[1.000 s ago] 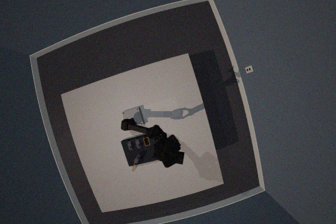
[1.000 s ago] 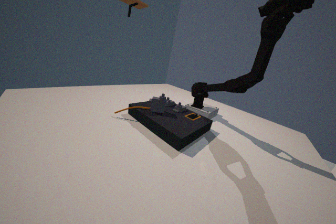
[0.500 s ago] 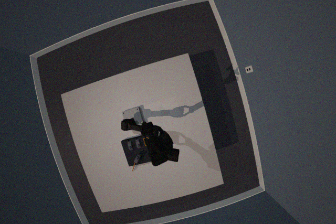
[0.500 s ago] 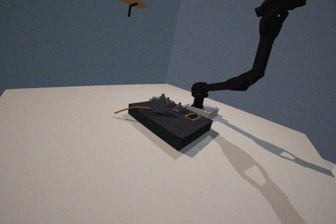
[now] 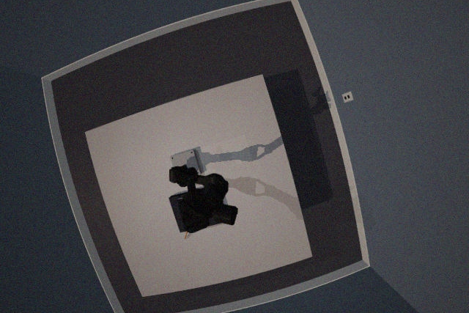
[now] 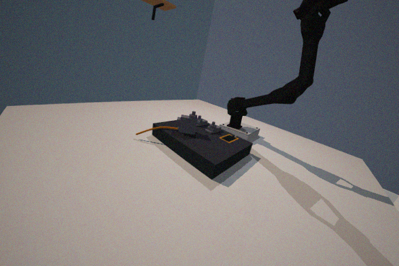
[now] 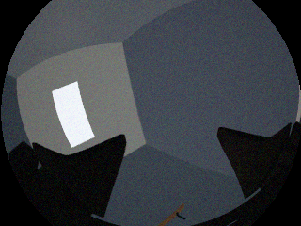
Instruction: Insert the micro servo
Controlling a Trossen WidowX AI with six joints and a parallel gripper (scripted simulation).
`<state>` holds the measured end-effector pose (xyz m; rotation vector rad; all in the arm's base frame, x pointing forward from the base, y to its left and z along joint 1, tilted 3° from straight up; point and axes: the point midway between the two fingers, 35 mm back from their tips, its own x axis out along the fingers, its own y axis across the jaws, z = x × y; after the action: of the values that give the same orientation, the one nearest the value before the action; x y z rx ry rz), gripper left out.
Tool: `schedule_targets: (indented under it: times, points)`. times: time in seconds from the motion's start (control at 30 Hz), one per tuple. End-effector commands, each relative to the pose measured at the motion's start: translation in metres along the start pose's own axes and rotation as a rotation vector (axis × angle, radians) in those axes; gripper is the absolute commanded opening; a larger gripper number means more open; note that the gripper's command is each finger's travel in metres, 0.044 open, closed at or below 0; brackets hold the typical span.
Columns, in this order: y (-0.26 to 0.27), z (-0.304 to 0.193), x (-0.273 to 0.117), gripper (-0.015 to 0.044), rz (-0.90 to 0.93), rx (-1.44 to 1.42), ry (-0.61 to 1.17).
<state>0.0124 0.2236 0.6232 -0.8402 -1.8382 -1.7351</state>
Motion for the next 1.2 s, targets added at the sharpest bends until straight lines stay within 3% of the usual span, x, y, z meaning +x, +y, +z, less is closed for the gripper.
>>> schedule_targets:
  times: [0.0, 1.17]
  points:
    - [-0.002, -0.013, 0.008, 0.0440, 0.003, -0.030, 0.033]
    - [-0.034, -0.119, 0.045, 0.0440, 0.061, -0.298, 0.389]
